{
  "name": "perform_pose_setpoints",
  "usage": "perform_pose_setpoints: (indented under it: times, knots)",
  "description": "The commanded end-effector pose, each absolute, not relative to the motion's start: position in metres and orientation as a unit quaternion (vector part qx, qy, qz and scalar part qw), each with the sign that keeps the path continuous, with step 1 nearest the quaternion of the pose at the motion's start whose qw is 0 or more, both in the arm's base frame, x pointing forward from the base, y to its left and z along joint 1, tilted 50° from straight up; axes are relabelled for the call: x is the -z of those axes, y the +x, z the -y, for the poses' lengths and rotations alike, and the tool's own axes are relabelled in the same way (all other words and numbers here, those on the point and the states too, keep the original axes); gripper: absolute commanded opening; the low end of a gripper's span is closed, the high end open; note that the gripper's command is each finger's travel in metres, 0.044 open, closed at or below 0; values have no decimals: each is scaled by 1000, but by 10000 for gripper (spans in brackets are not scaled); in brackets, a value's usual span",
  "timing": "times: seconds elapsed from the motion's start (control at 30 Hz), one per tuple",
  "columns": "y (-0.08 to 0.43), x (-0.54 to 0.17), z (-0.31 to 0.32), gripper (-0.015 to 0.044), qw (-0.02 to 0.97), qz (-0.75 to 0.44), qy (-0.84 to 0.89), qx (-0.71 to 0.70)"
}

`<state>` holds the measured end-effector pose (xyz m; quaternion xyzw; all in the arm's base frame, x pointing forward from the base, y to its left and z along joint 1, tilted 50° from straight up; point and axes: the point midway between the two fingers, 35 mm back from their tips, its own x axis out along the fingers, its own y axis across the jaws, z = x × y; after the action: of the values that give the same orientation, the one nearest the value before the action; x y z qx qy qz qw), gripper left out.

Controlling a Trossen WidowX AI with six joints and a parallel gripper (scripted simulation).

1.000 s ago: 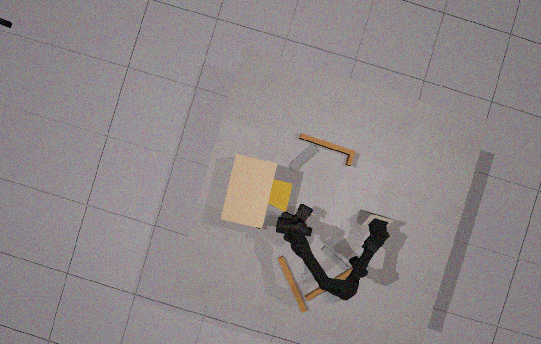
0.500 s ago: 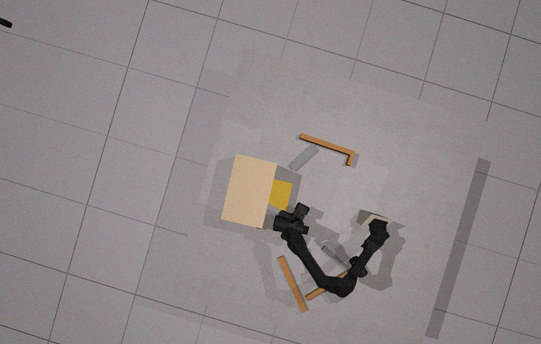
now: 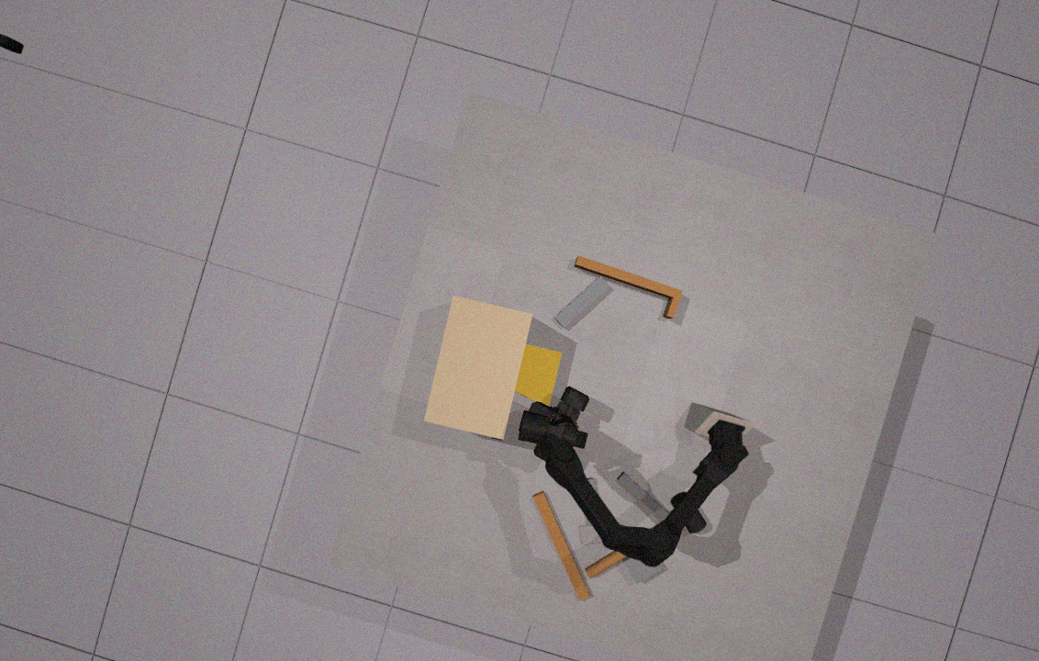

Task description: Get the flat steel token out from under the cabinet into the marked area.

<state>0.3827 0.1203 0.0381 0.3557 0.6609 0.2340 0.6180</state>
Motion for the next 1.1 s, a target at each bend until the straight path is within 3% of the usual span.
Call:
perform_pose_setpoints:
  times: [0.0,1.07]
  knots:
    - [389,-38,-120,0,620,-658,355,-237]
    - [415,-34,-116,0,620,-658,354,-237]
